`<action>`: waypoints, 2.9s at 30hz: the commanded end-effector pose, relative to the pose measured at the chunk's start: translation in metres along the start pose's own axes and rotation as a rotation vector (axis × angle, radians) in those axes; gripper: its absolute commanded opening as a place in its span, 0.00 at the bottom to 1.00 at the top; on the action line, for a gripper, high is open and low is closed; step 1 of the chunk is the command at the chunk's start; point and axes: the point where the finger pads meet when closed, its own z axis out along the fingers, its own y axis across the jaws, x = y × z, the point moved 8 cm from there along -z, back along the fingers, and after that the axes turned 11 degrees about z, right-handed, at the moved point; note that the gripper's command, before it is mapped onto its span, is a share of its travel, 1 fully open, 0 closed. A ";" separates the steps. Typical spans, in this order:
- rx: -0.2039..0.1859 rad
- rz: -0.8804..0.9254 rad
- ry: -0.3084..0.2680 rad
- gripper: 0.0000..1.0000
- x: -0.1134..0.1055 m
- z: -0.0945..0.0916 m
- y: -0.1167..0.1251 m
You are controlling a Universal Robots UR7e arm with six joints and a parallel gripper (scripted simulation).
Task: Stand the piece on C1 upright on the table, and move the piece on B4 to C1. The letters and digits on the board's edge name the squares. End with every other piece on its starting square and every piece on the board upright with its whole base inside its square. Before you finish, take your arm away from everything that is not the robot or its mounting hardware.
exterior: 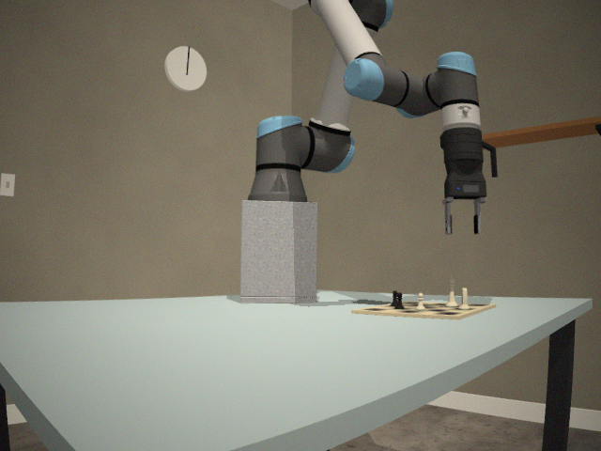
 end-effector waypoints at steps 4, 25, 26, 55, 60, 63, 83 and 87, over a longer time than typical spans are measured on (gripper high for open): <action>-0.001 -0.094 -0.001 1.00 0.001 0.001 -0.002; -0.001 -0.550 -0.001 1.00 0.002 0.008 -0.013; -0.001 -0.550 -0.001 1.00 0.002 0.008 -0.013; 0.000 -1.693 -0.002 1.00 -0.006 0.024 -0.022; 0.000 -1.828 -0.002 1.00 -0.007 0.026 -0.021; 0.000 -1.962 -0.002 1.00 -0.008 0.028 -0.020; 0.000 -2.647 -0.002 1.00 -0.008 0.037 -0.009; 0.001 -2.762 -0.002 1.00 -0.006 0.038 -0.007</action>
